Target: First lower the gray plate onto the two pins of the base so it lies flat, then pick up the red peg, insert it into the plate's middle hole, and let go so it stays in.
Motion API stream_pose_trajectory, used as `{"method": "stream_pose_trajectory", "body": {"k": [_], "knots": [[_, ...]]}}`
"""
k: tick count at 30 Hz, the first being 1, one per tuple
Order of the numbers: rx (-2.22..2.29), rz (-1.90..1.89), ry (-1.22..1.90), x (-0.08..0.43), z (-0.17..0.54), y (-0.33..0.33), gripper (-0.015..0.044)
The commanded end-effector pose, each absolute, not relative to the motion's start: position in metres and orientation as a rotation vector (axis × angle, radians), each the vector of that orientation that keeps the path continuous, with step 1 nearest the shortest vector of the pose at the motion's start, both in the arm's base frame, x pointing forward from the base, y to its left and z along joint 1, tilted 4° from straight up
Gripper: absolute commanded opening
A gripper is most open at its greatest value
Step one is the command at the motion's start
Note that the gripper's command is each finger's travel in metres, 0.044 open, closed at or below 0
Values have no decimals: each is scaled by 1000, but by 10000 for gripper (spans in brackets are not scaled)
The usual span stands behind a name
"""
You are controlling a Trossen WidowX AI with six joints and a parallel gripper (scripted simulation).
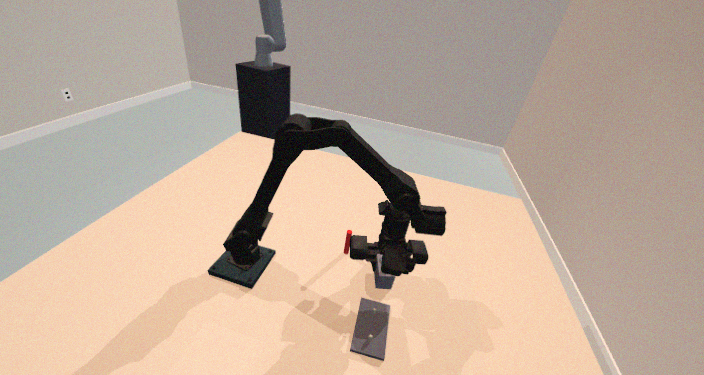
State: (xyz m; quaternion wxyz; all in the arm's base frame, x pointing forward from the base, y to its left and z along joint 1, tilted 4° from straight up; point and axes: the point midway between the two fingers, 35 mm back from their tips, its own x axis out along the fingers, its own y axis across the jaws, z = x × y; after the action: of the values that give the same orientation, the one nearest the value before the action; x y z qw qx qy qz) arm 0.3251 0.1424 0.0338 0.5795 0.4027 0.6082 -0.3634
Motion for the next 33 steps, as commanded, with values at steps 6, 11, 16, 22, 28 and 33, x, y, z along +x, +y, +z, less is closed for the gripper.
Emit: {"method": "stream_pose_trajectory", "body": {"k": [6,11,16,22,28,33], "knots": [[941,-859,1421,327,46,141,0],[941,-858,1421,329,61,141,0],[941,-858,1421,331,77,140,0],[941,-858,1420,332,96,139,0],[941,-858,1420,332,115,137,0],[941,-859,1420,330,131,135,0]]}}
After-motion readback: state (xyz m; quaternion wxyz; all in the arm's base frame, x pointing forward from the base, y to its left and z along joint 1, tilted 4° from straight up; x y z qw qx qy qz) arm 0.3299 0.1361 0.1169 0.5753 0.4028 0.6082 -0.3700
